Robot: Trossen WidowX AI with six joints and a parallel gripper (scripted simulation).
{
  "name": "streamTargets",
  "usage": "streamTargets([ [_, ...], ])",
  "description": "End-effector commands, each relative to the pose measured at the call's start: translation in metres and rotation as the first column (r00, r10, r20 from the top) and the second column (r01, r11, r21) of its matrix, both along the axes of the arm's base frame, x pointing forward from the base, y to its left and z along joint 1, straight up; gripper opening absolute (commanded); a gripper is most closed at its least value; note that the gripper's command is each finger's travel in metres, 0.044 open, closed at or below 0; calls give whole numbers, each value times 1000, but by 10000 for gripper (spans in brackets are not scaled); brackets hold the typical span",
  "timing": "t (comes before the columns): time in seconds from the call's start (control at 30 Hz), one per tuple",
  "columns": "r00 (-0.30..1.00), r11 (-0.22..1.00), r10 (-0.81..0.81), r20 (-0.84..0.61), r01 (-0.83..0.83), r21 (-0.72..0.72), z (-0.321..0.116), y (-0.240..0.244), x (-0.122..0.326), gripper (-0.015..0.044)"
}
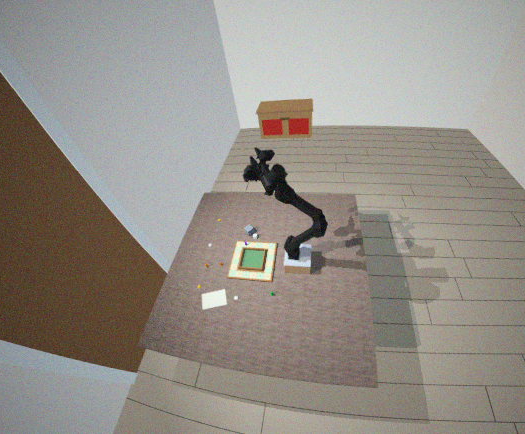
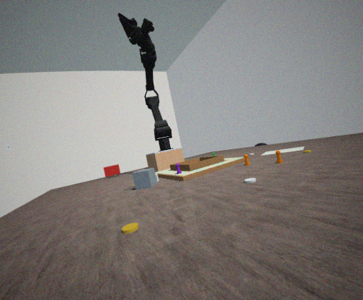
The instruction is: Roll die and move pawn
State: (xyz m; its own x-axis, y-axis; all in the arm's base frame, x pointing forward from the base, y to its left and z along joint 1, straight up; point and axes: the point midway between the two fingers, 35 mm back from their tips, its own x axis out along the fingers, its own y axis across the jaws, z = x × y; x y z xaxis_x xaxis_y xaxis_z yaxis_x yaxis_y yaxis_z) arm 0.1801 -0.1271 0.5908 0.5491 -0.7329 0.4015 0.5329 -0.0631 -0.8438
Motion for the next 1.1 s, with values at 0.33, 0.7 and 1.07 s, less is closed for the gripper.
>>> streamTargets([
  [0.33, 903, 930, 233, -362, -97, 355, -167, -38, 160, 275],
  [0.7, 762, 705, 401, -509, 99, 702, -338, -65, 203, 275],
  [1.07, 663, 225, 520, -538, 501, 836, -514, -59, 164, 275],
])
